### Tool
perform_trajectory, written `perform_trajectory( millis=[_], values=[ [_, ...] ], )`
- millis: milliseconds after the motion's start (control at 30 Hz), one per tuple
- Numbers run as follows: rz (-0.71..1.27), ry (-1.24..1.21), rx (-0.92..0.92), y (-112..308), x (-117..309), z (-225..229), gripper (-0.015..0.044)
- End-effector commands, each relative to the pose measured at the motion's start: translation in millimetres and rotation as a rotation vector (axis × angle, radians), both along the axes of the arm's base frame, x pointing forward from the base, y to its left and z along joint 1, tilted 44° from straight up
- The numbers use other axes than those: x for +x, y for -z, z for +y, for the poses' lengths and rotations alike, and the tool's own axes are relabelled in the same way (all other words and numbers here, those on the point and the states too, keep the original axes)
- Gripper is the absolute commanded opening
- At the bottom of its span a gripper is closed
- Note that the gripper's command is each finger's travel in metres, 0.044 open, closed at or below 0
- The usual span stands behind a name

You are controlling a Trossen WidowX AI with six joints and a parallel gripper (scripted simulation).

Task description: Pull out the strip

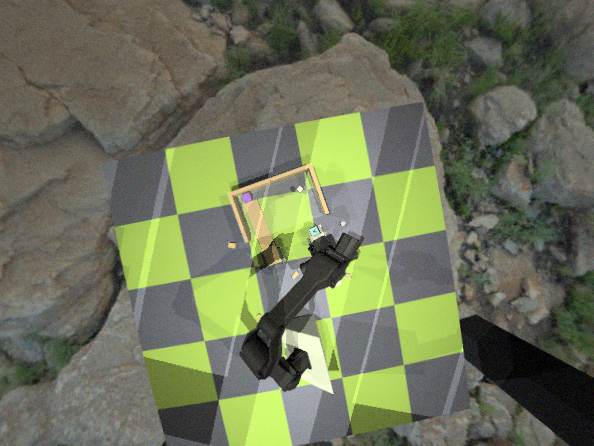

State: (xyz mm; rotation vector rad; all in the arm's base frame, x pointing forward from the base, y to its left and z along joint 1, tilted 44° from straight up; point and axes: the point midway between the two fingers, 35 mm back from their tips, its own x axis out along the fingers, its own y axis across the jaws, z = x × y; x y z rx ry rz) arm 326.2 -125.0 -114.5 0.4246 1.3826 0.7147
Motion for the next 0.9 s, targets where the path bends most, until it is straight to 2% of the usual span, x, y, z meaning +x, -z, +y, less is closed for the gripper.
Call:
perform_trajectory(
  millis=[0, 833, 867],
  values=[
    [0.003, 0.002, 0.006, -3, 16, 2, 0.044],
    [-0.001, 0.002, 0.007, -16, 96, 5, 0.044],
    [-0.001, 0.002, 0.007, -16, 96, 6, 0.0414]
  ],
)
